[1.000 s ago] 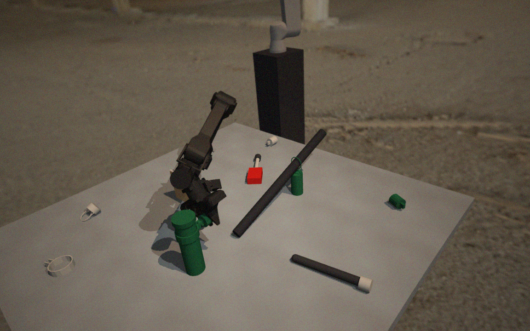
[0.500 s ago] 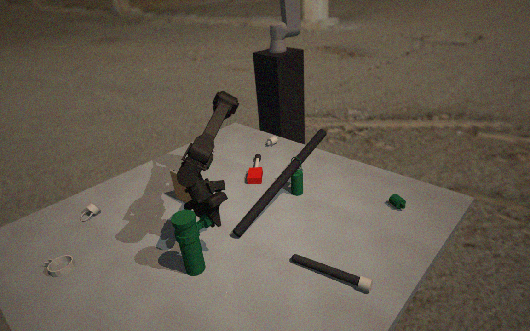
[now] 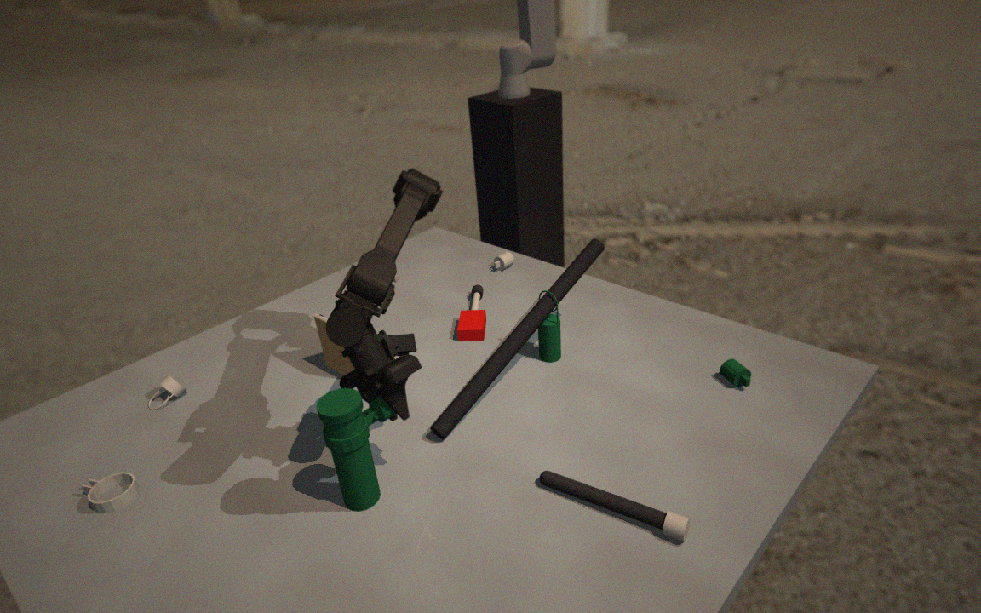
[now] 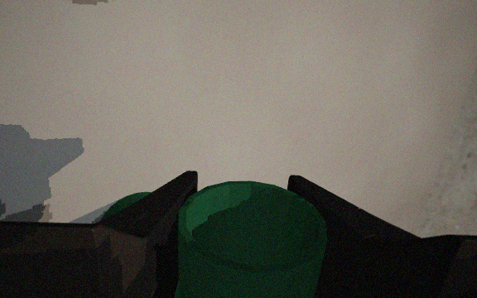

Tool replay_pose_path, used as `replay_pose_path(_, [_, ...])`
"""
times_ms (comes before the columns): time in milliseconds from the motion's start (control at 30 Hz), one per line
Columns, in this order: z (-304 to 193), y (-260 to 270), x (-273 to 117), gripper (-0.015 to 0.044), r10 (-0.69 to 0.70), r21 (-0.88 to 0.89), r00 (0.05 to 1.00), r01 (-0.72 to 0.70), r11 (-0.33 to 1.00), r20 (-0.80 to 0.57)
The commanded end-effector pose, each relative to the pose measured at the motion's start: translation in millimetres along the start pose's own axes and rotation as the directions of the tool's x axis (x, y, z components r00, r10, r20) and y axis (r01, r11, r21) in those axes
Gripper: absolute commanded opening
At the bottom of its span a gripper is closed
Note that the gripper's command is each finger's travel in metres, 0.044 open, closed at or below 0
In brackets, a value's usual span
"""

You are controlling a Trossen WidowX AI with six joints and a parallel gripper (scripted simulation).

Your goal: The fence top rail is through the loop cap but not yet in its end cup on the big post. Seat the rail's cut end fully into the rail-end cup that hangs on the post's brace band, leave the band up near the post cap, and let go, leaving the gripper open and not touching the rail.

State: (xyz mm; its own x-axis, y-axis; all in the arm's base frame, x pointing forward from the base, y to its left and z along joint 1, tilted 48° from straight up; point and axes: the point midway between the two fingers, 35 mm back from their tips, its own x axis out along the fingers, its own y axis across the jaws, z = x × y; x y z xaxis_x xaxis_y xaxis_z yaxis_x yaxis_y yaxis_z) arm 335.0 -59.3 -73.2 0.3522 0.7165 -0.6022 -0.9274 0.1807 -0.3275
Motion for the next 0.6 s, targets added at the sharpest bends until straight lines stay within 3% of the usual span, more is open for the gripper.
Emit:
replay_pose_path(0, [0.0,-0.1,0.0,0.0000,0.000,0.001,1.000,0.000,1.000,0.000])
replay_pose_path(200, [0.0,-0.1,0.0,0.0000,0.000,0.001,1.000,0.000,1.000,0.000])
replay_pose_path(567, [1.5,-1.1,-1.4,0.0289,0.000,0.001,1.000,0.000,1.000,0.000])
